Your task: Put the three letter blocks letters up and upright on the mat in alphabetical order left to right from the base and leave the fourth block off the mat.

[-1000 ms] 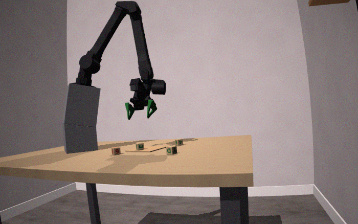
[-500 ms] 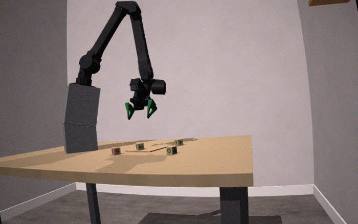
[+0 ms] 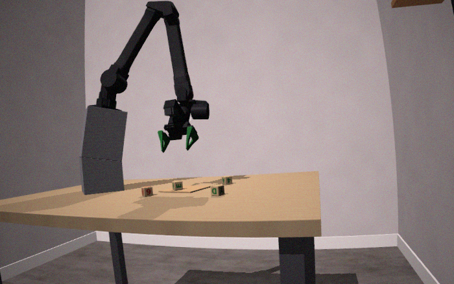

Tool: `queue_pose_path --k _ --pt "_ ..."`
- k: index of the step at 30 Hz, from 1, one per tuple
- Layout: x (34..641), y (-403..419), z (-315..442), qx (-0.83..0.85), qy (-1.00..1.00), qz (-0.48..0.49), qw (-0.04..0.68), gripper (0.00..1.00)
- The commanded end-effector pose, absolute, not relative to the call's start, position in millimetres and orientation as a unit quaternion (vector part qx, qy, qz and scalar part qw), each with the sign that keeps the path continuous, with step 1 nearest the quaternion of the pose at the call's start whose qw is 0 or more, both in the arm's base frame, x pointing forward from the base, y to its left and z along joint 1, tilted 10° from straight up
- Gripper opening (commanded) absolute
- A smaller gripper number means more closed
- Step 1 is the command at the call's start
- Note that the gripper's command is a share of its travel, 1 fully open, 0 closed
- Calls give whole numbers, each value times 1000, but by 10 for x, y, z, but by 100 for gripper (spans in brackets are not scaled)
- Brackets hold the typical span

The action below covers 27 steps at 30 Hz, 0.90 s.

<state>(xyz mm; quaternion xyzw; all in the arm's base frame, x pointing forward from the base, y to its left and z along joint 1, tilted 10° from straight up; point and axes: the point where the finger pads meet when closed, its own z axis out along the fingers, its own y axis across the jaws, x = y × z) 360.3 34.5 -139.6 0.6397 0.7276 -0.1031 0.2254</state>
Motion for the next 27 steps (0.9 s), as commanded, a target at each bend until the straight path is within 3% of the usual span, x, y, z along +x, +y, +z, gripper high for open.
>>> queue_pose_path --k 1,11,27 --pt "3422 -168 -1556 641 727 -114 218 100" --pt "3115 -769 -1662 641 726 -115 221 100" --pt "3225 -750 -1591 639 725 -106 232 100"
